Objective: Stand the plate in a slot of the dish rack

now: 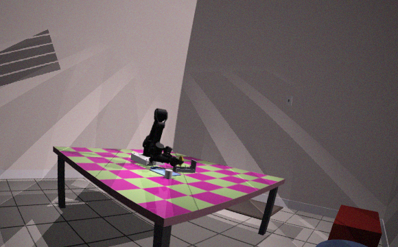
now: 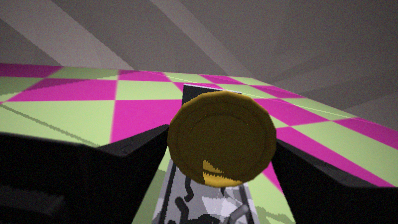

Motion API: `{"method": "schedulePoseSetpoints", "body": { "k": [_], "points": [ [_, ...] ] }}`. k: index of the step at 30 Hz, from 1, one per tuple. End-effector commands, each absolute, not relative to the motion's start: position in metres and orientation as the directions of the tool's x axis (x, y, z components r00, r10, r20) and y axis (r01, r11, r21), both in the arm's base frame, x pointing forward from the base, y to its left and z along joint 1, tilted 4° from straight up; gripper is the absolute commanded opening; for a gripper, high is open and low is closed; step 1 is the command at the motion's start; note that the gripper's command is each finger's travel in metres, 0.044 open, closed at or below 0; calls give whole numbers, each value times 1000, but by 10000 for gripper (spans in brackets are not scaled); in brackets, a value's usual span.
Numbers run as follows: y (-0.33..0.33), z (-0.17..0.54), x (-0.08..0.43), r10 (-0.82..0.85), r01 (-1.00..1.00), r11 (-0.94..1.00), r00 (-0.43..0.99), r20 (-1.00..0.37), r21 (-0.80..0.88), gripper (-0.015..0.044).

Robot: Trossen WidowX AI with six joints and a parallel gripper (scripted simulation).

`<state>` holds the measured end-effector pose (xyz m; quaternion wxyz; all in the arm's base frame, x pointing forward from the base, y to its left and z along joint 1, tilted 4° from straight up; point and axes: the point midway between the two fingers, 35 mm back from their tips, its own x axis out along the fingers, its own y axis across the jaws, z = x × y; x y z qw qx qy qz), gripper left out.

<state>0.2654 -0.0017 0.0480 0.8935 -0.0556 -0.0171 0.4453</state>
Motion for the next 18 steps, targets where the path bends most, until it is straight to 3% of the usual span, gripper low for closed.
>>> {"method": "schedulePoseSetpoints", "body": {
  "k": [1, 17, 18],
  "points": [
    [-1, 33, 266, 796, -793, 600, 604, -20, -104, 0],
    [-1, 34, 265, 798, -795, 598, 602, -19, -102, 0],
    [-1, 33, 265, 798, -795, 598, 602, -19, -102, 26]
  ]
}}
